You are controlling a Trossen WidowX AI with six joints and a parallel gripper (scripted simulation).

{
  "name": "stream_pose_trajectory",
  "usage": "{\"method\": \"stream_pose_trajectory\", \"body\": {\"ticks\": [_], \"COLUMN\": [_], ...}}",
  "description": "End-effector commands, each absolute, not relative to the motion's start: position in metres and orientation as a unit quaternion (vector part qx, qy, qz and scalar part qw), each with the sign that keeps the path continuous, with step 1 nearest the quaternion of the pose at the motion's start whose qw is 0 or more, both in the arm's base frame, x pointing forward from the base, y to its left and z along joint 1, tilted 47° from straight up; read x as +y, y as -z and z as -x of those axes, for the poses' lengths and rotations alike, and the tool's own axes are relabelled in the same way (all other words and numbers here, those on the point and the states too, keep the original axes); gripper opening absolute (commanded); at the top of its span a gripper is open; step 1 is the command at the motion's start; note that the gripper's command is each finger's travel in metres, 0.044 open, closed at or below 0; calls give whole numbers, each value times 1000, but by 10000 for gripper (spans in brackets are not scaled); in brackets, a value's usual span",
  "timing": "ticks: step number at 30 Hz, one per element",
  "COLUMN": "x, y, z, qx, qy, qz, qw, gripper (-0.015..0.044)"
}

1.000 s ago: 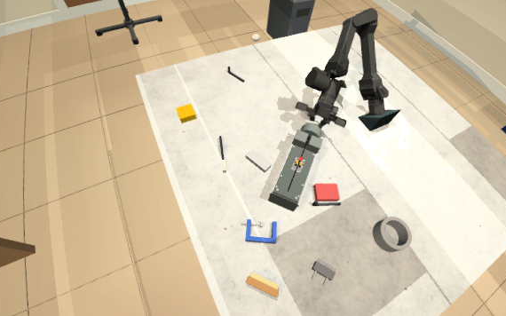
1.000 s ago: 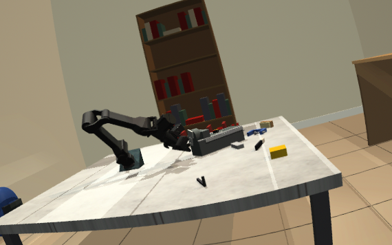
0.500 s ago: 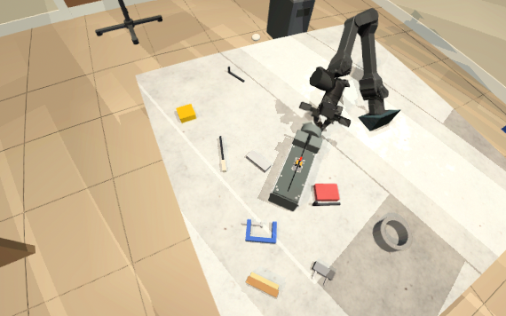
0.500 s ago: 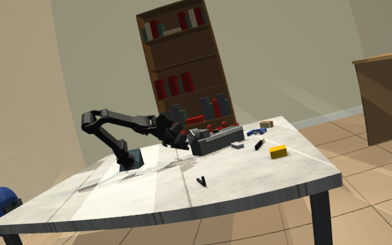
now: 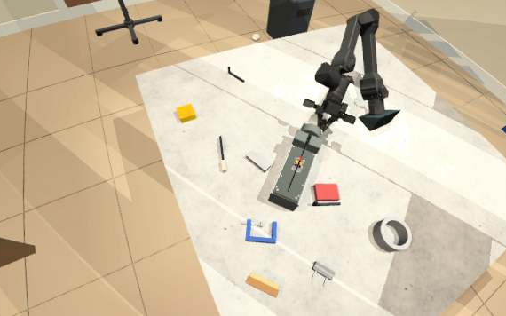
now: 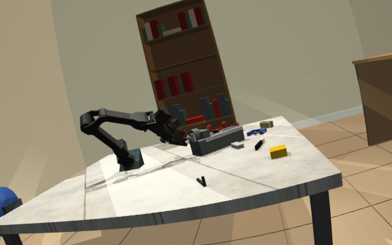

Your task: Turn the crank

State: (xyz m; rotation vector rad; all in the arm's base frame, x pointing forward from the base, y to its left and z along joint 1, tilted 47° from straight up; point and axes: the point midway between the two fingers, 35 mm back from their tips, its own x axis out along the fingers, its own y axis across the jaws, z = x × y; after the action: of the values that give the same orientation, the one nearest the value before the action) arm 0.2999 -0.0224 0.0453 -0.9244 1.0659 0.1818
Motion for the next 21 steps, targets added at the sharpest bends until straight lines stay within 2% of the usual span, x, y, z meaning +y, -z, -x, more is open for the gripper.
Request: {"method": "stream_pose_trajectory", "body": {"ticks": [1, 21], "x": [-15, -10], "y": [-52, -71], "z": [-300, -308], "qx": [487, 487], "qy": [-88, -88], "qz": [425, 425], "qw": [758, 758], "gripper": [0, 0]}}
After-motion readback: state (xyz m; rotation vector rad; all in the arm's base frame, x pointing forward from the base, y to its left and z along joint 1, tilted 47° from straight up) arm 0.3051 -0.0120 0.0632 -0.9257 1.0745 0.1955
